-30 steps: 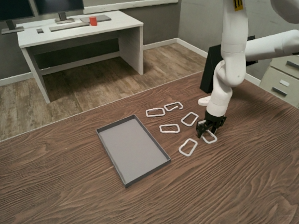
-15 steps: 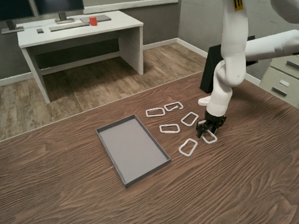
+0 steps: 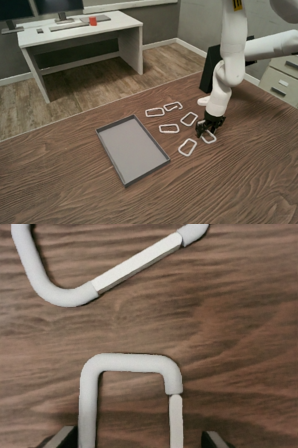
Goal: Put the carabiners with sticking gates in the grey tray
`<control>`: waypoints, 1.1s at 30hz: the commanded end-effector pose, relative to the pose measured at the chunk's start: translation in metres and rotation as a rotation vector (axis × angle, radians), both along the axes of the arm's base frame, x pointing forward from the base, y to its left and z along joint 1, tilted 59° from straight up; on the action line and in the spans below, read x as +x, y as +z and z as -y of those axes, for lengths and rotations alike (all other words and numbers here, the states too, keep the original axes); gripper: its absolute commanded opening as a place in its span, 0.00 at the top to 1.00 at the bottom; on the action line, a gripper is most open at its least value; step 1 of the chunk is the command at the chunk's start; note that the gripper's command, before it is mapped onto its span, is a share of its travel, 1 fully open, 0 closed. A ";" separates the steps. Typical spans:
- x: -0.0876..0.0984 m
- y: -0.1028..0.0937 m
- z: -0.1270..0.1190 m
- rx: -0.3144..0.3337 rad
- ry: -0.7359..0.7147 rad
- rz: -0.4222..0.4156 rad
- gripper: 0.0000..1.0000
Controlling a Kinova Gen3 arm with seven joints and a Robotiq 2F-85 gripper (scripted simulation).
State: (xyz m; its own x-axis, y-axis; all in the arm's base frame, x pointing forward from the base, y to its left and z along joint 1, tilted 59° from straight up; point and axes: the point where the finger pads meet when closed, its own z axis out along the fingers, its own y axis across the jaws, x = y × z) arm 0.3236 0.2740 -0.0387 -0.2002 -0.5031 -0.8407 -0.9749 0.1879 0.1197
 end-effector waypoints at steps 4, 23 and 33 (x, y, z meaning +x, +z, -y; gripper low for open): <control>0.000 0.000 0.000 0.000 -0.001 0.001 0.25; 0.000 0.000 0.000 0.000 -0.001 0.001 0.29; -0.001 0.001 0.001 0.000 0.001 -0.001 0.33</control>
